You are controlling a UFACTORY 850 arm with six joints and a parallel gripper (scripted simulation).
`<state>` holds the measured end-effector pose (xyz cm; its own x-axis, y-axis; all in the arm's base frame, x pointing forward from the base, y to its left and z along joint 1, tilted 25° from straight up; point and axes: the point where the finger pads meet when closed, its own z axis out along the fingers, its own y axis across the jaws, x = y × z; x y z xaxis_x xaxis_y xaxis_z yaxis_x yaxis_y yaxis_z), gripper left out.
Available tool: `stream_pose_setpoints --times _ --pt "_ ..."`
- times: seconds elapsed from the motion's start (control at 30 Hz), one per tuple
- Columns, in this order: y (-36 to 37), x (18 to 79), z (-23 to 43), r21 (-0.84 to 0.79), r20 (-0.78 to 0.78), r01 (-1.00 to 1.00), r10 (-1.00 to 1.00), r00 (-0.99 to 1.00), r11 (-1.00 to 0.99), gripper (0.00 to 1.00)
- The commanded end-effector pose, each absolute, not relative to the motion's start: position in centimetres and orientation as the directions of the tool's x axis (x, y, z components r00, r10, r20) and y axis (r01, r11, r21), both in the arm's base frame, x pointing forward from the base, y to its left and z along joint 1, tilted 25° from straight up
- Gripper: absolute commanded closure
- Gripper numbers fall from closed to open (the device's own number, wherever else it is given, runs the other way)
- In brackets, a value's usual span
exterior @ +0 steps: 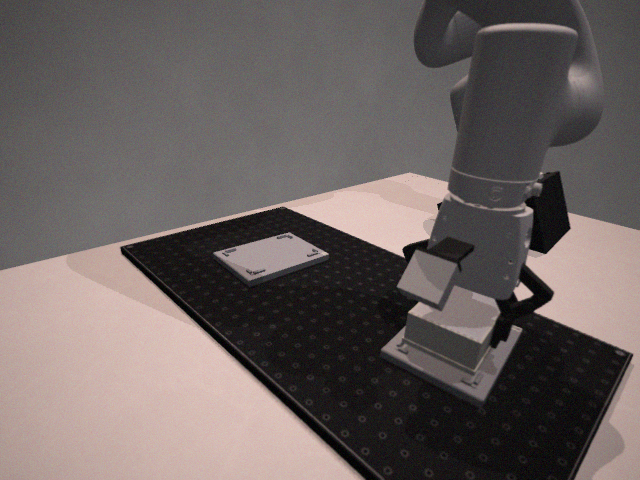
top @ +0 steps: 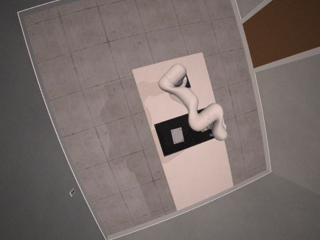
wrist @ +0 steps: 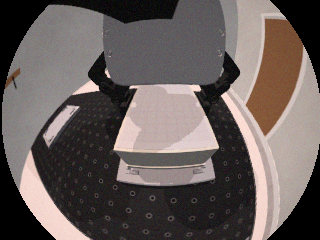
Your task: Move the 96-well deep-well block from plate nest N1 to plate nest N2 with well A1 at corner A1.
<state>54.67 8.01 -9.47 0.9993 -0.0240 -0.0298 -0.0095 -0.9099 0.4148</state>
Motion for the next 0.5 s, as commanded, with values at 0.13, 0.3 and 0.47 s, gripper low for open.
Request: stream_pose_setpoints --times 0.13,0.3,0.47 --pt "8.3 54.79 -8.89 0.414 -0.028 -0.01 -0.024 0.999 -0.91 1.0" --pt "8.44 54.8 -8.59 0.414 -0.028 -0.01 -0.024 0.999 -0.91 1.0" --pt "8.52 54.81 -8.41 0.414 -0.028 -0.01 -0.024 0.999 -0.91 1.0"
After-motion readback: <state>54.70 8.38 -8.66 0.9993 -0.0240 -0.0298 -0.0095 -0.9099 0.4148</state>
